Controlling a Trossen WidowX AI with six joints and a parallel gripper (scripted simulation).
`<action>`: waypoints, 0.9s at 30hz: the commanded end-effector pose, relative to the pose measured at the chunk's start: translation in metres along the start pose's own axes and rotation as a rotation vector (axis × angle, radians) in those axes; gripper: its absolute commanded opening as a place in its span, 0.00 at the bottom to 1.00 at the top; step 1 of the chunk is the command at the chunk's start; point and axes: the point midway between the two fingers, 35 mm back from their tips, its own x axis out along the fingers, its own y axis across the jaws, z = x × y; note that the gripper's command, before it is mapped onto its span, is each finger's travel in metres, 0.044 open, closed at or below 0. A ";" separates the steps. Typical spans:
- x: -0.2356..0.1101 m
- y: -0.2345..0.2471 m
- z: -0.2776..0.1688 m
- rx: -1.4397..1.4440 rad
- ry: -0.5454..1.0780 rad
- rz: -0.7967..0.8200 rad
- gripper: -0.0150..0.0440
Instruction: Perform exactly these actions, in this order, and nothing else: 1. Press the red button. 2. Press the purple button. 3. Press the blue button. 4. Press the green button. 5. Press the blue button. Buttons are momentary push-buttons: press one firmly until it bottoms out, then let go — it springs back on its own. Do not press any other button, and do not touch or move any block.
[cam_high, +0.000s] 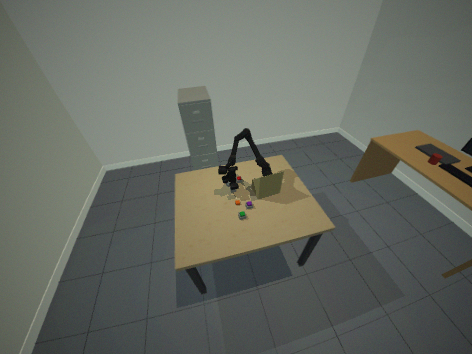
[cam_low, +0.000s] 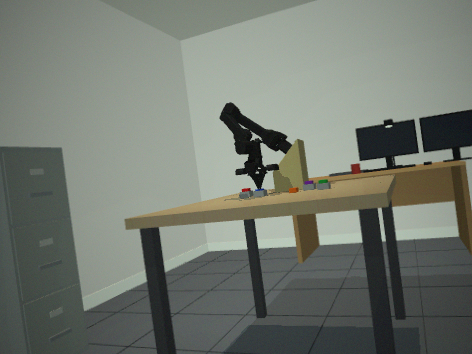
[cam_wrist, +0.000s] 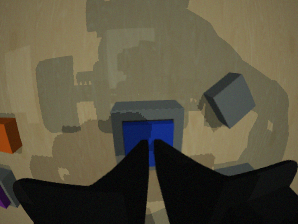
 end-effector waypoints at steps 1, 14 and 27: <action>0.001 0.001 -0.001 -0.005 0.002 0.004 0.29; -0.033 0.001 0.000 -0.004 0.002 0.005 0.29; -0.095 0.002 0.001 -0.005 0.002 0.009 0.29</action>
